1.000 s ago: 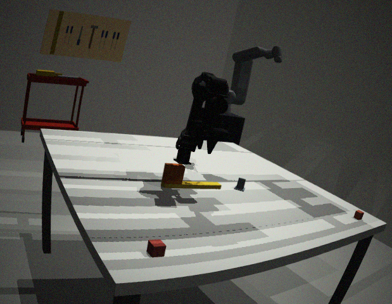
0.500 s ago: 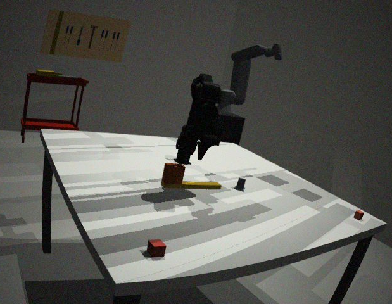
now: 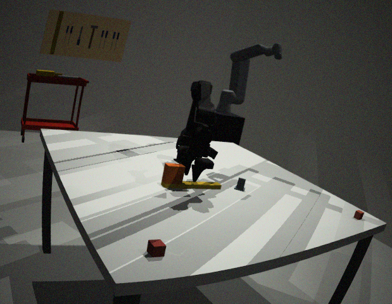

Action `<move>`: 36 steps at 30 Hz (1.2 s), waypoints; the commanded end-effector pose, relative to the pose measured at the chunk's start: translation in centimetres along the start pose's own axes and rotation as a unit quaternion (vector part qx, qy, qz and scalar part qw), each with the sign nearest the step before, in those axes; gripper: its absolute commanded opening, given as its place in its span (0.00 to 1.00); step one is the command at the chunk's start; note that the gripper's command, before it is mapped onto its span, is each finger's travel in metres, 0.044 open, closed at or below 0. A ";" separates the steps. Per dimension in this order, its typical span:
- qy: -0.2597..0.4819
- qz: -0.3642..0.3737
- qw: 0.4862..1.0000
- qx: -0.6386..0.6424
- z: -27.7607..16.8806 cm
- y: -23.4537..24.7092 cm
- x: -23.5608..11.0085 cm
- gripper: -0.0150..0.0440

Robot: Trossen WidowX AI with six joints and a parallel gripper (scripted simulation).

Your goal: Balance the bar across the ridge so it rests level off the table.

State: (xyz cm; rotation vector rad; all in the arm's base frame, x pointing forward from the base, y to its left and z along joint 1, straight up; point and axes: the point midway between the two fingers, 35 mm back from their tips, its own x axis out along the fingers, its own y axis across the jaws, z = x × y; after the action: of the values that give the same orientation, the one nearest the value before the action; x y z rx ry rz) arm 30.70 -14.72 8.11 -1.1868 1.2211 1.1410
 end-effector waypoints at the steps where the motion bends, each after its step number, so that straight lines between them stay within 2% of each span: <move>1: 0.003 -0.002 1.000 -0.002 -0.1 0.1 0.4 0.79; 19: 0.003 -0.002 1.000 -0.002 -0.1 0.1 3.0 0.79; 35: 0.003 -0.002 1.000 -0.002 -0.1 0.1 3.0 0.79; 36: 0.001 -0.002 1.000 0.000 0.0 0.1 3.0 0.74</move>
State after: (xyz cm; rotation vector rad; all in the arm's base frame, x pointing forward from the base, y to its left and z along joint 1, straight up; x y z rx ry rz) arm 30.73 -14.73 5.15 -1.1904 1.2193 1.1370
